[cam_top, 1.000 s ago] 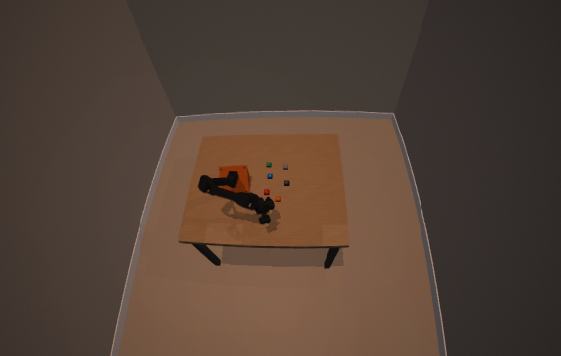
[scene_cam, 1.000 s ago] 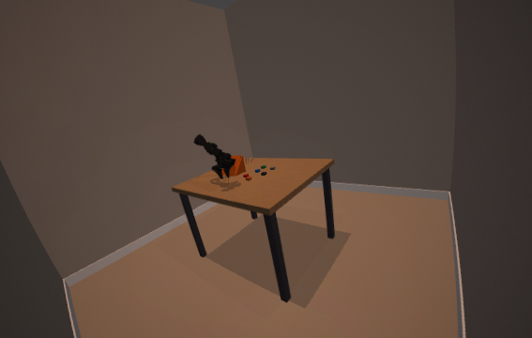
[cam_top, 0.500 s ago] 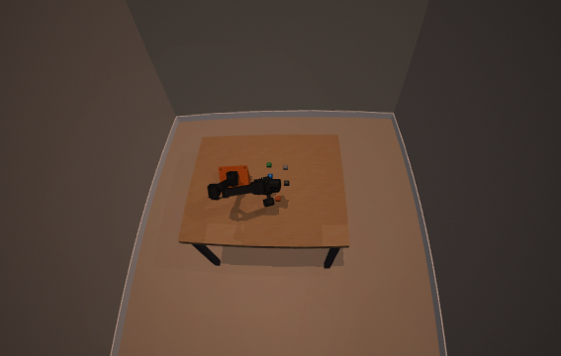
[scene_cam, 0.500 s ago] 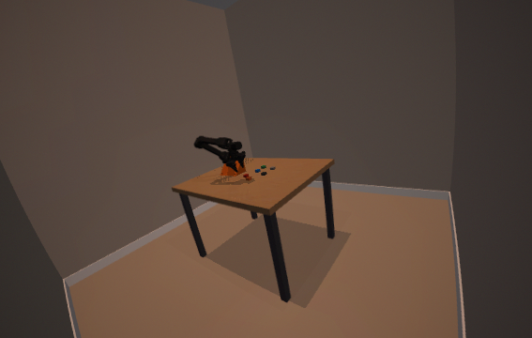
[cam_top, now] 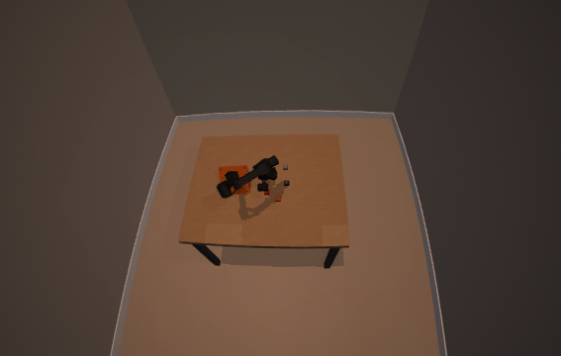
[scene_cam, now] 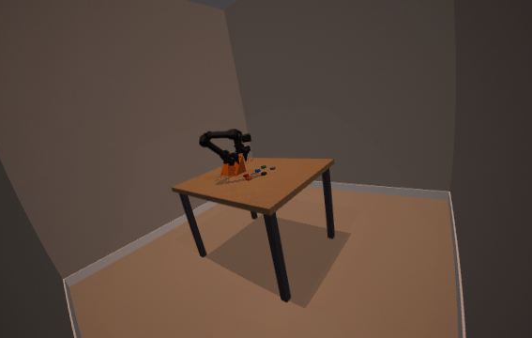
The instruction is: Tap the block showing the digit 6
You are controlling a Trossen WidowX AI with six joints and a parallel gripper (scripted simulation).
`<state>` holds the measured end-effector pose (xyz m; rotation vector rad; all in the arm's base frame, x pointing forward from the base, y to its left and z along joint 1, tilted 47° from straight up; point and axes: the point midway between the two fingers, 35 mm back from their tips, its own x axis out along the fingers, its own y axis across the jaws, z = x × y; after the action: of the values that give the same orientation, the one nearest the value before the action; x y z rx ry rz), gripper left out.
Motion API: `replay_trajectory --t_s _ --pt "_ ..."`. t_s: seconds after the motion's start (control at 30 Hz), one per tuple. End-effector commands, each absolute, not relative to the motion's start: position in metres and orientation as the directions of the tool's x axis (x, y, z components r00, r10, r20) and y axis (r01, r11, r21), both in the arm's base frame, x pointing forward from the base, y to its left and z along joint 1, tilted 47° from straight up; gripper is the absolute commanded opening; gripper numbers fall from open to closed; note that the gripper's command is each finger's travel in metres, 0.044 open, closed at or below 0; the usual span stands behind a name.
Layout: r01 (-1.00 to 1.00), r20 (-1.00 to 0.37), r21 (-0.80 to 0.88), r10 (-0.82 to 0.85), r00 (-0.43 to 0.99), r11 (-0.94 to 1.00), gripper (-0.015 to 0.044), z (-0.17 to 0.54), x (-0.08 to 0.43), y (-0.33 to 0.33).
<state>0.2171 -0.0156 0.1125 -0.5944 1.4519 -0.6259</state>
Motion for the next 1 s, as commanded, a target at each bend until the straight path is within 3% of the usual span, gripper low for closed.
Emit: replay_trajectory --t_s 0.0,0.67,0.97 --pt "0.063 -0.689 -0.722 -0.724 0.021 0.689 0.04 0.115 0.217 -0.011" --pt "0.063 -0.69 -0.721 -0.724 0.021 0.69 0.04 0.114 0.218 -0.009" --pt "0.064 -0.697 -0.715 -0.717 0.024 0.697 0.04 0.038 0.24 0.067"
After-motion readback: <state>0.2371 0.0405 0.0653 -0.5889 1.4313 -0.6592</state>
